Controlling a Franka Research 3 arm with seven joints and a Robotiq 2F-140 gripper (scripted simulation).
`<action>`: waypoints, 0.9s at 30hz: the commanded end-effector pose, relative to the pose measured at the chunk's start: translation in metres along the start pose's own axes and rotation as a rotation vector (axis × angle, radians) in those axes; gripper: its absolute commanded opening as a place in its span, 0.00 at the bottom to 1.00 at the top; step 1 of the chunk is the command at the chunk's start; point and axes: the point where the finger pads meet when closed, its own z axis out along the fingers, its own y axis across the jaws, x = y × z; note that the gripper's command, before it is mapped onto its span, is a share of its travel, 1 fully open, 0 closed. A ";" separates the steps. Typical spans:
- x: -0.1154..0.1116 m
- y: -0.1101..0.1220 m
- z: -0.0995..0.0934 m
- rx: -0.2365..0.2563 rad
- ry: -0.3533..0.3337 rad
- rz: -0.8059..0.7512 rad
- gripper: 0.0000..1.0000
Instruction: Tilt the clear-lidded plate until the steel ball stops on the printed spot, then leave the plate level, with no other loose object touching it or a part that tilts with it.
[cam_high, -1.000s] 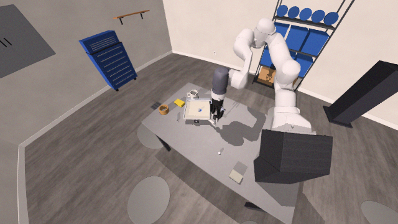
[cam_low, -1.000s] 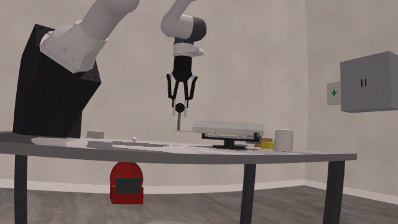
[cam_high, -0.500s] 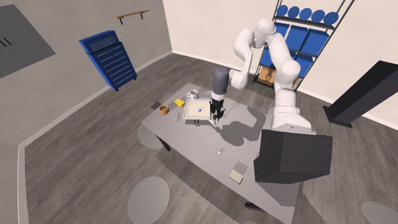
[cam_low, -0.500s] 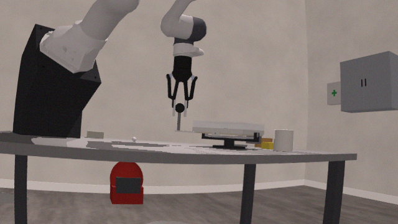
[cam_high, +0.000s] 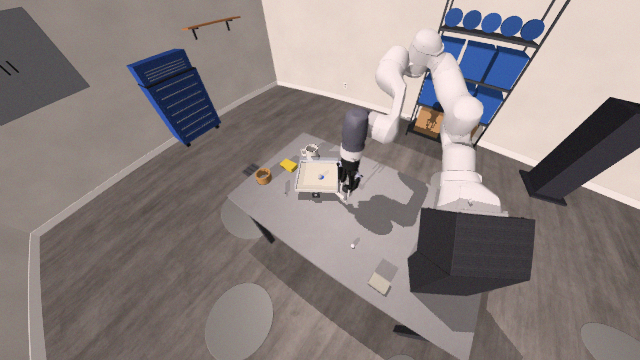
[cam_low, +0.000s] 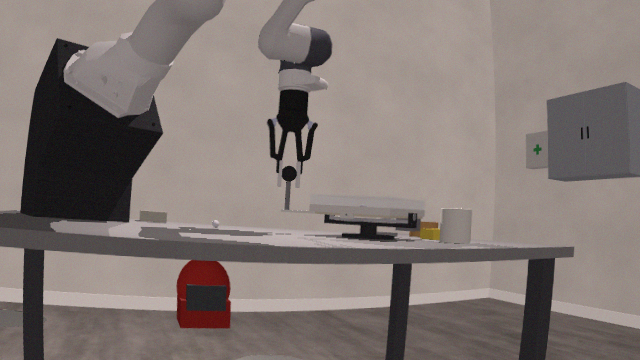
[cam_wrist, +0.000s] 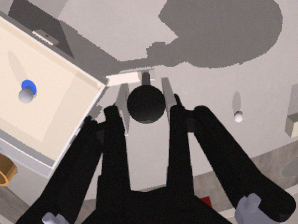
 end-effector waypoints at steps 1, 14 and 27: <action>0.009 0.002 0.006 -0.009 0.018 0.007 0.00; 0.009 0.002 0.006 -0.009 0.018 0.007 0.00; -0.002 0.000 0.001 -0.009 0.018 0.007 0.00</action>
